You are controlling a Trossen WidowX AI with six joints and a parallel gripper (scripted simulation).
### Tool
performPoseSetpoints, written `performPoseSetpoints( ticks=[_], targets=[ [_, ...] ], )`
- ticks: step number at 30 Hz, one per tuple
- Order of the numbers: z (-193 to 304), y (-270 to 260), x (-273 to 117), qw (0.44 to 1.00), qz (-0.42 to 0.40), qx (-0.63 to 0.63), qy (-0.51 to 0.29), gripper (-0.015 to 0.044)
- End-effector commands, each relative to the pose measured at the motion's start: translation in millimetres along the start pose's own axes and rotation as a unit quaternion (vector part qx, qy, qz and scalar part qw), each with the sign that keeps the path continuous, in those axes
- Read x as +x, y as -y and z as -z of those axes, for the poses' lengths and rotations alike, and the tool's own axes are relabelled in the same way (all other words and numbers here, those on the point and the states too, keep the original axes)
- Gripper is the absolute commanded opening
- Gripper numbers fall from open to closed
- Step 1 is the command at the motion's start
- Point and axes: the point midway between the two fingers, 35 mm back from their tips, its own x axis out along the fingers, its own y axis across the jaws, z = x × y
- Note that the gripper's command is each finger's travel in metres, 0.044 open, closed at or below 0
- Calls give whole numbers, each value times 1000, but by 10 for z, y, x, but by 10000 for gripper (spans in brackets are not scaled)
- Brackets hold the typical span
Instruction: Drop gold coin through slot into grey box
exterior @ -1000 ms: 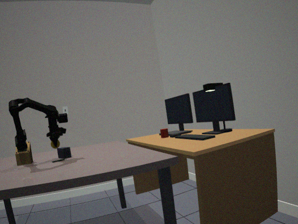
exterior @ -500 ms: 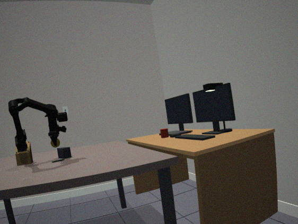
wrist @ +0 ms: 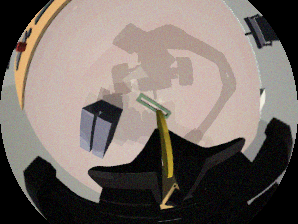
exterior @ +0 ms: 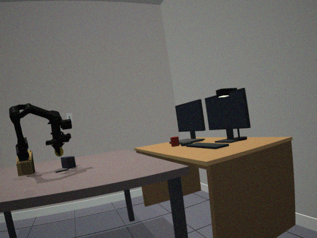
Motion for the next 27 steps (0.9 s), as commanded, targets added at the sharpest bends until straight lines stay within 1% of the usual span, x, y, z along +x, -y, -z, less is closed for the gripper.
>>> performPoseSetpoints(
  ticks=[1, 8, 15, 21, 27],
  targets=[
    [10, -12, -3, 998, -1, 56, -2, 0],
    [16, -26, -4, 985, -1, 173, -2, 0],
    [22, -38, -5, 958, 0, 286, -2, 0],
    [21, -56, -6, 955, 0, 296, -2, 0],
    [12, -199, -14, 955, -2, 297, -3, 0]
  ],
)
